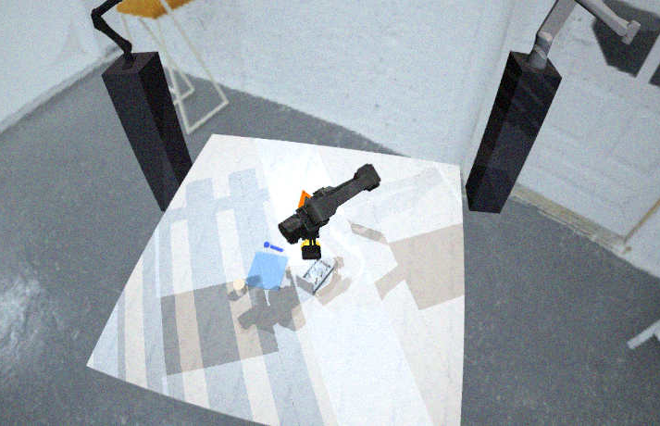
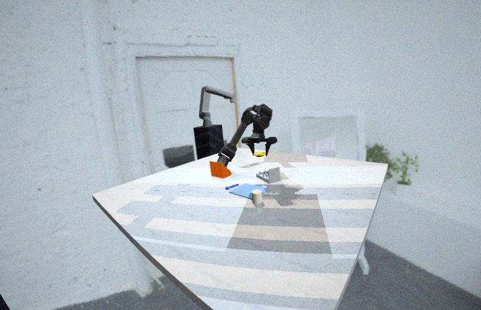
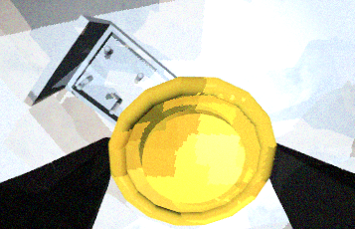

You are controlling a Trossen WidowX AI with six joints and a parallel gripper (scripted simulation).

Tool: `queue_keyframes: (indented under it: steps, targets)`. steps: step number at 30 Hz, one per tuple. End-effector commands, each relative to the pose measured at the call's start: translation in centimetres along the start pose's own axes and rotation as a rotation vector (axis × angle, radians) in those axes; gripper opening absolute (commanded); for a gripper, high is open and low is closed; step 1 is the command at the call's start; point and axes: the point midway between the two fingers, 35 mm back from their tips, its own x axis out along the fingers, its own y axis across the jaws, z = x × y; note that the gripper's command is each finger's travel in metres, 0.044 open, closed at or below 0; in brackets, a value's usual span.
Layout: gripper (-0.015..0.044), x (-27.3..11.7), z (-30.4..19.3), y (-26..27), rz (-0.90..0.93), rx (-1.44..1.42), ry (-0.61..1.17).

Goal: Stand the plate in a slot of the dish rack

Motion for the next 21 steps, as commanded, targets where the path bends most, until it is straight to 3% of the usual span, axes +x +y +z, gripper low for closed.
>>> queue_keyframes:
  steps: [1,16,21]
  targets:
    - [0.0,0.3,-1.6,-0.7,-0.001,0.124,0.009]
    - [0.0,1.6,-7.2,-4.2,-0.006,0.639,0.017]
    - [0.0,1.7,-7.4,-4.4,-0.006,0.662,0.017]
